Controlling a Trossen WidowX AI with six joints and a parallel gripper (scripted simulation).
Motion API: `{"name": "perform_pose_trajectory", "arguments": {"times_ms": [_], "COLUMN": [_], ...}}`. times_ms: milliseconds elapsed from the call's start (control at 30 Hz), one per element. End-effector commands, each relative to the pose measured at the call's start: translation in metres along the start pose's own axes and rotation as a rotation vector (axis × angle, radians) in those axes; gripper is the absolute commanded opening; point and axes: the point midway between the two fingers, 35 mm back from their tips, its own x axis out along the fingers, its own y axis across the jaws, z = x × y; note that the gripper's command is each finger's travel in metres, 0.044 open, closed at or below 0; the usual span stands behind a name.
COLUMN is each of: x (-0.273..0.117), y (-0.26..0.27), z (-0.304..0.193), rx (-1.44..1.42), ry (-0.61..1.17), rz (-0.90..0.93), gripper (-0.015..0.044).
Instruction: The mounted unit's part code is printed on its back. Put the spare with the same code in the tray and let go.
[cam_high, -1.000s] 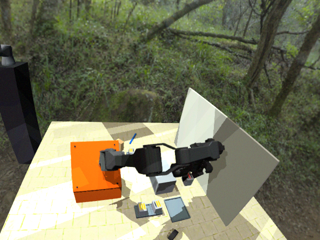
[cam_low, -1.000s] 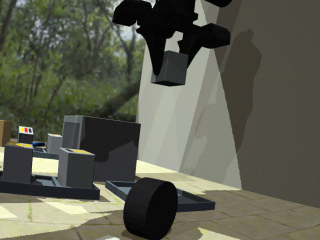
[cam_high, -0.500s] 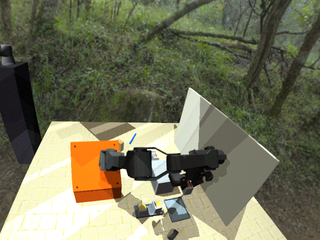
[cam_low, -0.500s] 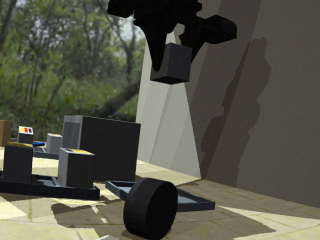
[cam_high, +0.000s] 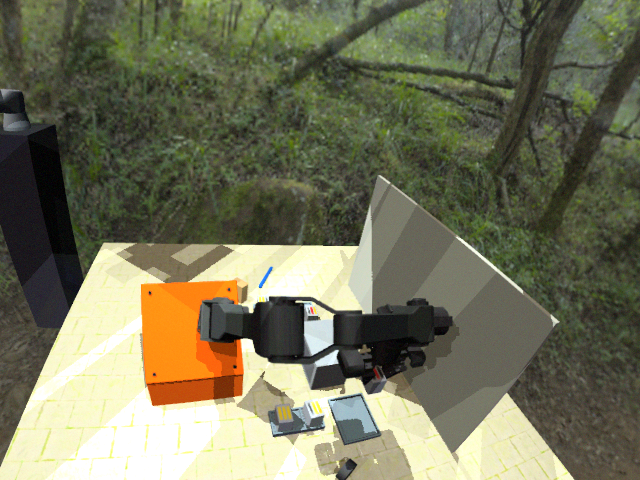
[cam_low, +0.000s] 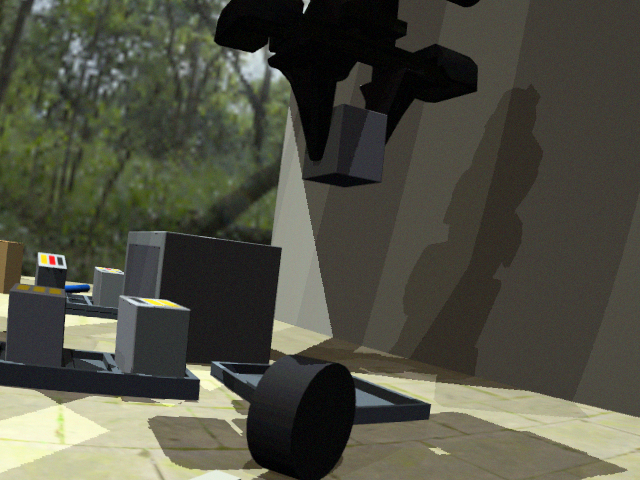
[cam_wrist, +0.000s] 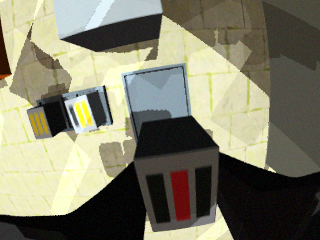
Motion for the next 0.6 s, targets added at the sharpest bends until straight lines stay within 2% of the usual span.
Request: {"name": "perform_pose_trajectory", "arguments": {"times_ms": [0,567], "x": [0.006,0.023], "y": [-0.001,-0.003], "z": [0.002,0.003], "rx": [-0.006,-0.006], "ry": [-0.002,-0.005], "rz": [0.002,0.003], "gripper": [0.0,0.0]}}
